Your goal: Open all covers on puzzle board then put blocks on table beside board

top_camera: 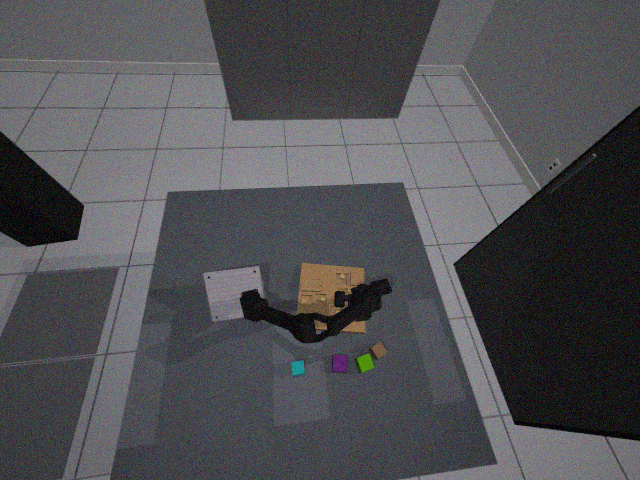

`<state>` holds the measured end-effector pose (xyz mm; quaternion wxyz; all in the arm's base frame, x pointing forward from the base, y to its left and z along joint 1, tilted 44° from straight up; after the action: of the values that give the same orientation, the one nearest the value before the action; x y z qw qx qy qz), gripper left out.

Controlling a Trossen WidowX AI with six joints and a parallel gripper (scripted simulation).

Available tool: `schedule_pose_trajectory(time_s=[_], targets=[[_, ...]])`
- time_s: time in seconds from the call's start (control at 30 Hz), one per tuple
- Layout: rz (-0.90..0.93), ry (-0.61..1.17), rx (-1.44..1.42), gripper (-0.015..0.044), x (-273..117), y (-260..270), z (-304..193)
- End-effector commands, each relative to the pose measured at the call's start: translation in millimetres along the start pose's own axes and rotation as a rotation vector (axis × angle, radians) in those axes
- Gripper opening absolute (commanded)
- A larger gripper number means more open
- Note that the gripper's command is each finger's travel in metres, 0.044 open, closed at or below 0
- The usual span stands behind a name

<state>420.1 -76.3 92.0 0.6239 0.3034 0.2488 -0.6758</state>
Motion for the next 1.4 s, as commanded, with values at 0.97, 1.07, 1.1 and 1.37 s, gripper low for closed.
schedule_pose_trajectory(time_s=[0.97, 1.07, 1.1, 1.37], targets=[[0.001, 0.007, -0.319, 0.0000, -39, -32, -20], [0.001, 0.023, -0.442, 0.0000, -42, -46, -26], [0.001, 0.027, -0.484, 0.0000, -43, -51, -28], [0.004, 0.045, -0.825, 0.0000, -49, -92, -42]])
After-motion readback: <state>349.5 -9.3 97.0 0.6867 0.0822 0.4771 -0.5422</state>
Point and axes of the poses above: the point midway between the two fingers, 35 mm back from their tips, its own x axis out along the fingers, its own y axis across the jaws, z = x × y, the point moved 5 cm from there along -x, back along the fingers, and after that the axes turned 12 degrees about -x, right-handed, at the moved point
